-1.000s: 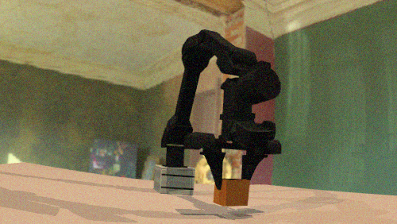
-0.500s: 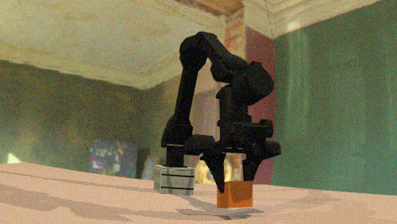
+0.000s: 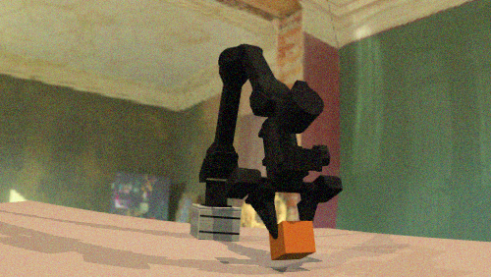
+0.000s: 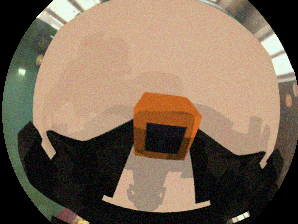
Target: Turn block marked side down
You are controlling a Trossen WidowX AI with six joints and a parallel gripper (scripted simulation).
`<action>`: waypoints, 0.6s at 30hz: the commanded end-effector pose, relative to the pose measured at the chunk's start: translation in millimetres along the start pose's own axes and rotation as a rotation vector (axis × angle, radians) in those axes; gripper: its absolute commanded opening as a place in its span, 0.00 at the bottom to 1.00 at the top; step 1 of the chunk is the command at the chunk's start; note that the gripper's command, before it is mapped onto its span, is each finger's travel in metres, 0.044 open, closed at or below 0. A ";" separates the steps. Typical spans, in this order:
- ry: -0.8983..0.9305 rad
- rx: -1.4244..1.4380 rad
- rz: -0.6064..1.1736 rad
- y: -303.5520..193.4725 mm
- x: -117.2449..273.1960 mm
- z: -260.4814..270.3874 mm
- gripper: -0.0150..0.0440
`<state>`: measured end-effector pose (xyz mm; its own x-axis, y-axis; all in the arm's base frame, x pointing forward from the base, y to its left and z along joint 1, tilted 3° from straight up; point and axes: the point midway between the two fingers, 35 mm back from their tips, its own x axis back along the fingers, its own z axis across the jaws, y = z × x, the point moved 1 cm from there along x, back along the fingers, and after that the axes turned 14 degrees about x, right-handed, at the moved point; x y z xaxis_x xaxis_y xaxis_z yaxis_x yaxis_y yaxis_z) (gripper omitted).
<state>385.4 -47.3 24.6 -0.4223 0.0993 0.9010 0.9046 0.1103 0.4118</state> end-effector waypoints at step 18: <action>-0.060 0.006 -0.229 -5.0 -14.2 1.2 0.25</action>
<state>387.3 -47.6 17.6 -0.5961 0.1222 0.7936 0.8022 0.1322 0.5822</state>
